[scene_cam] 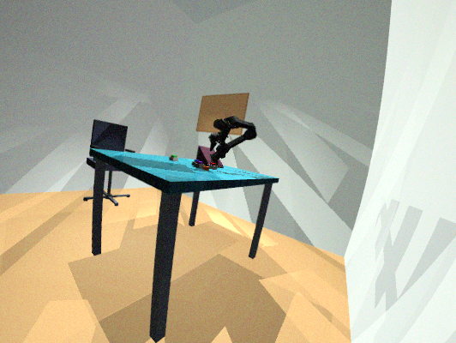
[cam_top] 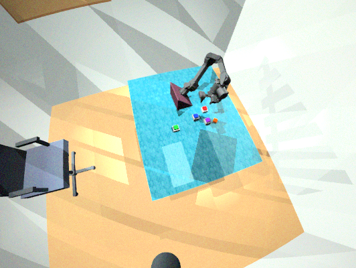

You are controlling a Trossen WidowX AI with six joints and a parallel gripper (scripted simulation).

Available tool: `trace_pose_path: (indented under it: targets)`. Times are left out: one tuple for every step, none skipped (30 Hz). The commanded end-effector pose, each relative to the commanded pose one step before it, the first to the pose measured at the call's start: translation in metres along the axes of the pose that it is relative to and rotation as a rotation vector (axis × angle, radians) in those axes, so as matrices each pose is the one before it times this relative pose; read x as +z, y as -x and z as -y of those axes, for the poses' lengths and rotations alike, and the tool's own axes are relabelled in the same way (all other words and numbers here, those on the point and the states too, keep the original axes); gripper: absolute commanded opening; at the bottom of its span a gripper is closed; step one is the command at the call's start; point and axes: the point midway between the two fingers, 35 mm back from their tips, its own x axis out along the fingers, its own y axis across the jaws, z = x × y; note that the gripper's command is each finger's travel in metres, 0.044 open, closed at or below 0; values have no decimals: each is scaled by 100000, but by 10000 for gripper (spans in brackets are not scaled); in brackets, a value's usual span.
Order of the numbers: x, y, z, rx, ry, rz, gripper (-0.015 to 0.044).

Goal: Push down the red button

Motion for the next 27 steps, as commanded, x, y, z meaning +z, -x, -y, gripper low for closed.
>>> trace_pose_path:
  targets:
    - [900, 2376, 430, 30027, 17741, -10508, 400]
    - [0, 0, 0, 0, 0, 0, 400]
    - [0, 0, 0, 0, 0, 0, 400]
    - [0, 0, 0, 0, 0, 0, 400]
    - [0, 0, 0, 0, 0, 0, 400]
    - [0, 0, 0, 0, 0, 0, 400]
    - [0, 0, 0, 0, 0, 0, 400]
    - [0, 0, 0, 0, 0, 0, 400]
    - [0, 0, 0, 0, 0, 0, 400]
    - [0, 0, 0, 0, 0, 0, 400]
    - [0, 0, 0, 0, 0, 0, 400]
    - [0, 0, 0, 0, 0, 0, 400]
    - [0, 0, 0, 0, 0, 0, 400]
    - [0, 0, 0, 0, 0, 0, 400]
    - [0, 0, 0, 0, 0, 0, 400]
    - [0, 0, 0, 0, 0, 0, 400]
    - [24, -200, 9, -63, -5, 16, 374]
    - [62, -601, 21, -161, -10, 49, 348]
    - [72, -1000, 16, -172, 1, 75, 321]
    - [34, -1293, -10, -45, 30, 74, 295]
    - [-36, -1284, -40, 152, 56, 30, 269]
    - [-76, -980, -48, 248, 57, -19, 242]
    - [-67, -583, -34, 202, 39, -32, 216]
    - [-26, -194, -12, 76, 14, -15, 190]
    - [0, 0, 0, 0, 0, 0, 164]
    - [0, 0, 0, 0, 0, 0, 138]
    - [0, 0, 0, 0, 0, 0, 111]
